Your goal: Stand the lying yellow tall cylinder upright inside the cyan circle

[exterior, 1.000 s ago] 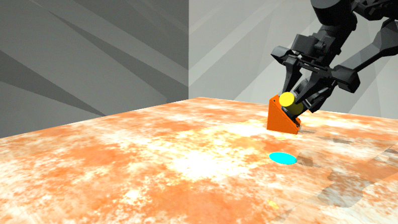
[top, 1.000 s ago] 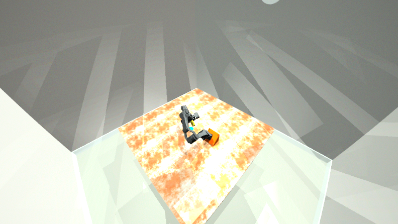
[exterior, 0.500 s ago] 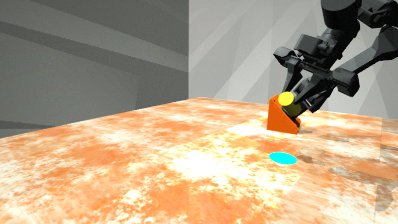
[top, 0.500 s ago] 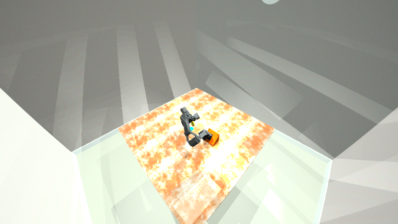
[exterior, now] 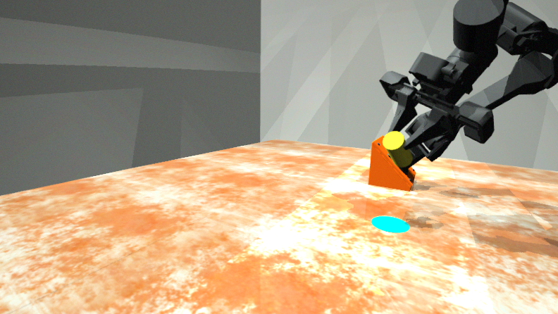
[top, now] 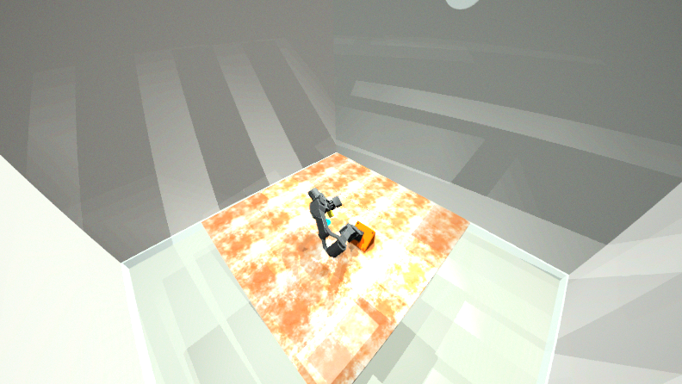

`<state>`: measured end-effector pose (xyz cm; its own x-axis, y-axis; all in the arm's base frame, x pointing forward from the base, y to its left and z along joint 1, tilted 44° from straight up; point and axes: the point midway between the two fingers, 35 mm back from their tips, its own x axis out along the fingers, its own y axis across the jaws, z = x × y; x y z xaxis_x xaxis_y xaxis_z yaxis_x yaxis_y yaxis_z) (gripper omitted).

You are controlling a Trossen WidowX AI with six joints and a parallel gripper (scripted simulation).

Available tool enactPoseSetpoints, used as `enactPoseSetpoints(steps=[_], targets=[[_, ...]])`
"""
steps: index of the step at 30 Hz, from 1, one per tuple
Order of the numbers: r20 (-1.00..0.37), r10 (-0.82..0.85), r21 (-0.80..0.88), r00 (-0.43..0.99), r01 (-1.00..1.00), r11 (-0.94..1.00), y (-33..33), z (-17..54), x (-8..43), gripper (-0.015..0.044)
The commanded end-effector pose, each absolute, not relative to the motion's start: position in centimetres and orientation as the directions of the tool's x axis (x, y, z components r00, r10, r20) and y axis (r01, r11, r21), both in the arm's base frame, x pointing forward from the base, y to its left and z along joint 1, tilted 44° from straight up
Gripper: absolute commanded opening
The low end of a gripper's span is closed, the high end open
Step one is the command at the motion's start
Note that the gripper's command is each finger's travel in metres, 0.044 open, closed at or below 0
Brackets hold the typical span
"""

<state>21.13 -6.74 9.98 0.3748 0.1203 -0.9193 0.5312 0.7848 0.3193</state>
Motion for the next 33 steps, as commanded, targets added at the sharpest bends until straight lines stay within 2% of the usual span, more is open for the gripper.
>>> enactPoseSetpoints(steps=[1, 33], targets=[[-0.914, 0.093, 0.312, 0.395, 0.538, 0.783, -6.77, 9.99, 21.07, 0.0105], [-0.842, -0.050, 0.319, 0.537, 0.571, 0.756, -6.75, 9.97, 20.88, 0.0105]])
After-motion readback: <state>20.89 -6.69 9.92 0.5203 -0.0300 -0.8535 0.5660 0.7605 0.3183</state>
